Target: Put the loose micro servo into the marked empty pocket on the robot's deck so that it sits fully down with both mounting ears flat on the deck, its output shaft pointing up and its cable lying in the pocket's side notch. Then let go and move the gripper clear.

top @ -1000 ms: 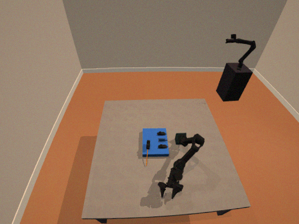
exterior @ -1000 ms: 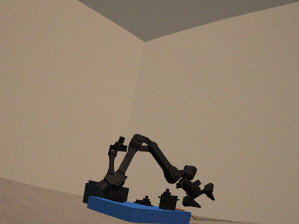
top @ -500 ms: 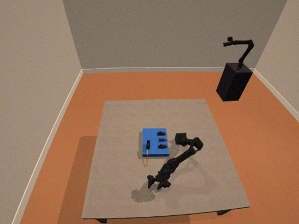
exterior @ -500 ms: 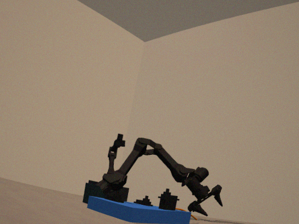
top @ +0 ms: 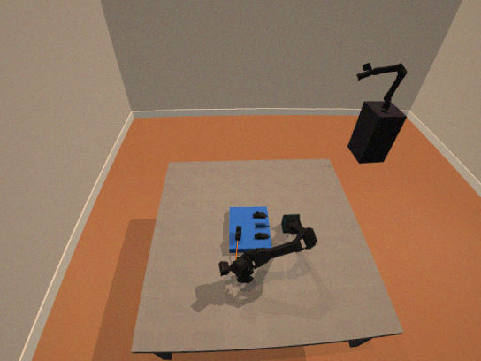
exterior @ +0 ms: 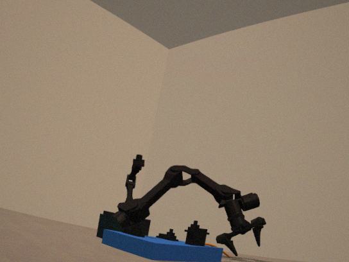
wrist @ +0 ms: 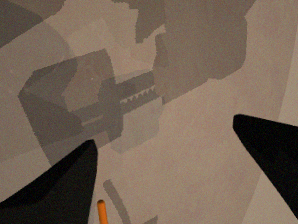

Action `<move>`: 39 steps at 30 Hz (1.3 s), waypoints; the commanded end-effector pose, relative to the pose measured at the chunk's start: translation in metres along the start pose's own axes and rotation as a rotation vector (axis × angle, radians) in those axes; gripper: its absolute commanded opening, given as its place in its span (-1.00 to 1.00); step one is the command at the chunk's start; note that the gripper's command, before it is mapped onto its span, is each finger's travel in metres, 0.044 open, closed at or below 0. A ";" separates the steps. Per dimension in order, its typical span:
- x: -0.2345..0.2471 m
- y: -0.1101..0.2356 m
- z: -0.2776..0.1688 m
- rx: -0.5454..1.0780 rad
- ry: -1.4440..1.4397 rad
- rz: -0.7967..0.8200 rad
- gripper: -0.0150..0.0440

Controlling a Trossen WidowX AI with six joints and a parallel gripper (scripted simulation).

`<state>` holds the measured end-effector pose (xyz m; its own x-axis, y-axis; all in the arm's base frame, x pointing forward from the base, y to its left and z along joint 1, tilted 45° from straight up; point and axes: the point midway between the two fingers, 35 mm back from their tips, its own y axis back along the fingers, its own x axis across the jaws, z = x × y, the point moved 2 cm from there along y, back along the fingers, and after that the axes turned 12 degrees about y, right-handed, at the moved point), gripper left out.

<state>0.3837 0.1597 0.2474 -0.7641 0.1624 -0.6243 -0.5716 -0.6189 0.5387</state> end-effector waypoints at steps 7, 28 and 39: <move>0.018 0.030 -0.114 0.147 -0.070 0.287 1.00; 0.055 0.123 -0.203 -0.029 -0.323 0.536 1.00; 0.067 0.102 -0.200 -0.029 -0.323 0.535 1.00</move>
<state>0.3336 -0.0482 0.1479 -0.9973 0.0400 -0.0621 -0.0723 -0.6989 0.7116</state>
